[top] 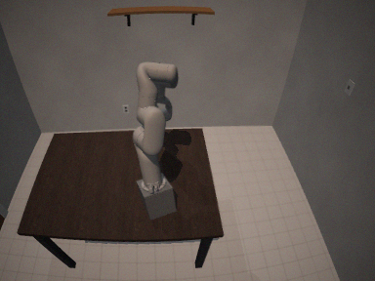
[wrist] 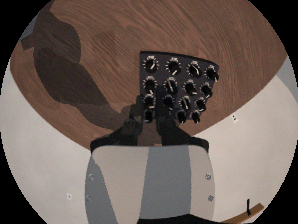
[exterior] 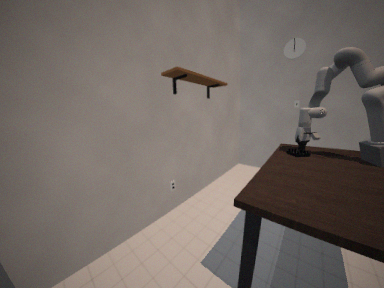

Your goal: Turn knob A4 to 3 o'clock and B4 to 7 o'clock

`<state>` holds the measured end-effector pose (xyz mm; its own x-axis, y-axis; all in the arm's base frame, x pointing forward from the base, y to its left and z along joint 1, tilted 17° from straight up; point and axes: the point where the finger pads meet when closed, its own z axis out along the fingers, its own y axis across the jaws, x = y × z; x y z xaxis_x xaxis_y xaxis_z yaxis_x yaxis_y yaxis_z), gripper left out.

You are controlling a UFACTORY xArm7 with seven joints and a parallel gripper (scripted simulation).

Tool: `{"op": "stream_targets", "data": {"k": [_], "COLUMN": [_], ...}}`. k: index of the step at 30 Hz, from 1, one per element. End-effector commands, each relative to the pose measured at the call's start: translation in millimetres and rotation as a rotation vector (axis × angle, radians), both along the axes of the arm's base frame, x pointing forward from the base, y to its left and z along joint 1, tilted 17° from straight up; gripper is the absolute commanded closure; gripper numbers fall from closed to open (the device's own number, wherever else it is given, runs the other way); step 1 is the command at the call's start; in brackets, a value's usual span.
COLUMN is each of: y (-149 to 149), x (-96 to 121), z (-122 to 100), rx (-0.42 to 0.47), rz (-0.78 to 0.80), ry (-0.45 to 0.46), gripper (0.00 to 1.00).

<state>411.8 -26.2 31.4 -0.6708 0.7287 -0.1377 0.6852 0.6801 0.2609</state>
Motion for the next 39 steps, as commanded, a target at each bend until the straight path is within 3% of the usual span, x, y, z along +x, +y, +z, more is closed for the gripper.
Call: {"op": "stream_targets", "data": {"k": [1, 14, 39], "y": [-0.6, -3.0, -3.2], "x": [0.0, -8.4, -9.2], "z": [3.4, 31.8, 34.4], "rx": [0.0, 0.0, 0.0], "rz": [0.0, 0.0, 0.0], "ry": [-0.002, -0.002, -0.002], "gripper": [0.81, 0.81, 0.81]}}
